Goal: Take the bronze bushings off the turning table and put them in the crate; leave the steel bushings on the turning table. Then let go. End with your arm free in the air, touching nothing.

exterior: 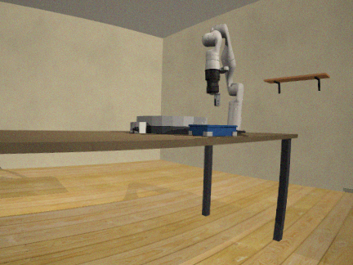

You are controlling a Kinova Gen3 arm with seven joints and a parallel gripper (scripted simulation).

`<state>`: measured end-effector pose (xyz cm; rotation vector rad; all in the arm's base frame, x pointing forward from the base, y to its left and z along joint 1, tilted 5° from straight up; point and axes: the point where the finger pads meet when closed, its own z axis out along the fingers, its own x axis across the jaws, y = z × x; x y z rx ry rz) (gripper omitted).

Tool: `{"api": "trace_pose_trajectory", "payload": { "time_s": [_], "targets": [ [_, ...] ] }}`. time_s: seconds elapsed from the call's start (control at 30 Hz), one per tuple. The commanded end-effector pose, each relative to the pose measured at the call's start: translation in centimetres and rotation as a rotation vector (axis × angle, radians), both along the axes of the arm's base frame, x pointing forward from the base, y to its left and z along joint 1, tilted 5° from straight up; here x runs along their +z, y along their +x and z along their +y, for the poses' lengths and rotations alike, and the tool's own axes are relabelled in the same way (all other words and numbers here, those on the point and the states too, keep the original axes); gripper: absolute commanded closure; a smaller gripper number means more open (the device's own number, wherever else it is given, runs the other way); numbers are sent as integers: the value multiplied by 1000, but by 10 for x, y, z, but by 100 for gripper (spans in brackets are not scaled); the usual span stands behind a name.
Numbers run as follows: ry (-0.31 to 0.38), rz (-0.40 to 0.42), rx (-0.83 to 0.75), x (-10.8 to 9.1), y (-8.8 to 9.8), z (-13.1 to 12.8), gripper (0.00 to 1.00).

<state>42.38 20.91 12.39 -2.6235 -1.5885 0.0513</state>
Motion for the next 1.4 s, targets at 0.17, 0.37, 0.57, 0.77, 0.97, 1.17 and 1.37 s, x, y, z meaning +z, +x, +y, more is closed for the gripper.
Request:
{"api": "trace_pose_trajectory", "payload": {
  "time_s": [0.17,0.37,0.57,0.77,0.97,1.17,1.37],
  "targets": [
    [-4,1,6,-1,-22,-47,60],
    [-4,1,6,-1,-22,-47,60],
    [-3,1,19,-4,-37,-77,60],
    [-2,1,28,-6,-47,-97,60],
    [-2,1,28,-6,-47,-97,60],
    [-1,1,46,-9,-67,-137,60],
    [-1,0,50,-10,-72,-147,60]
  ]
}}
